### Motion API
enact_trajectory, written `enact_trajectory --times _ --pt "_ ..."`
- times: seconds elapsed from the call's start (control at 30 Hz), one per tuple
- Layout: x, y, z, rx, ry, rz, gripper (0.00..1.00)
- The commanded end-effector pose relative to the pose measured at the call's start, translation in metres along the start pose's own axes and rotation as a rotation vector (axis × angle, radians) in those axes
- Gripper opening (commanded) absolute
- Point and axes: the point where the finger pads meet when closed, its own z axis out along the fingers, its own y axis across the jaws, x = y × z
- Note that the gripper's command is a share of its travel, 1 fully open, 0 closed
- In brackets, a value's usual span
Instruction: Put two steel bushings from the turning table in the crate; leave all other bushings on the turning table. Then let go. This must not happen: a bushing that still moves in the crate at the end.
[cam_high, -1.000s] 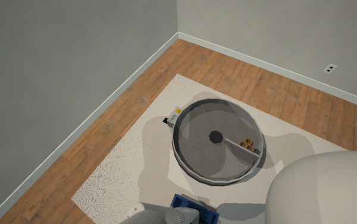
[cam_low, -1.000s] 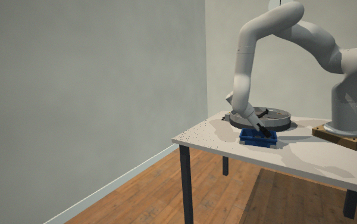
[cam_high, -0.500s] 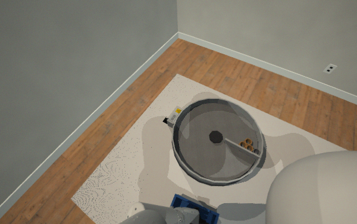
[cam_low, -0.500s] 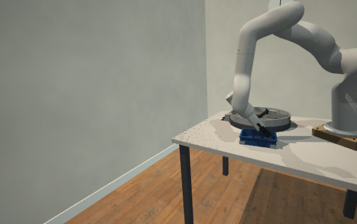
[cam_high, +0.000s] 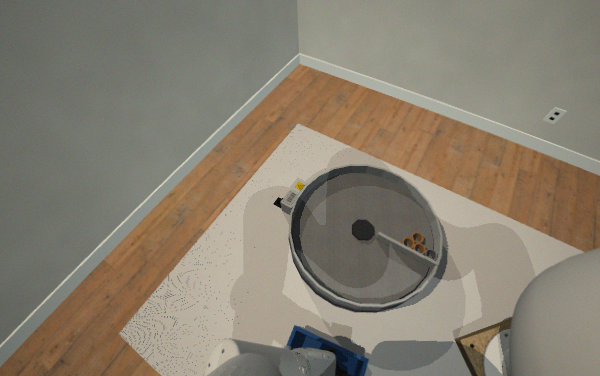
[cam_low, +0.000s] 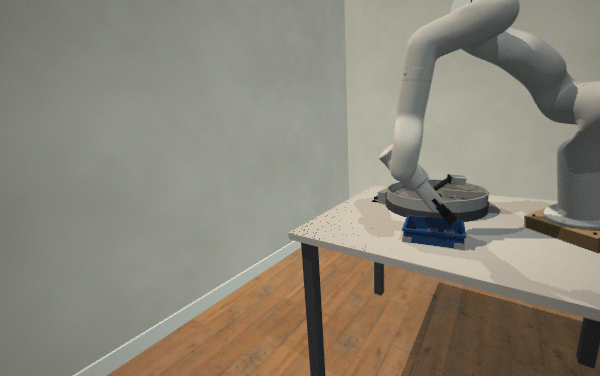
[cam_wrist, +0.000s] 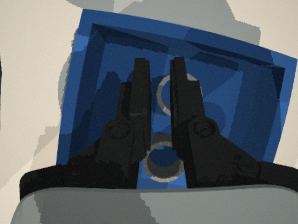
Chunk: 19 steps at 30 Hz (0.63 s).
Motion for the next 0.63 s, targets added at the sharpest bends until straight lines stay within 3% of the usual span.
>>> enact_trajectory --times 0.0,0.27,0.6 --pt "0.019 0.0 -0.024 0.0 -0.001 0.0 0.12" --pt "0.033 0.0 -0.041 0.0 -0.001 0.0 0.12" --pt "0.033 0.0 -0.041 0.0 -0.001 0.0 0.12"
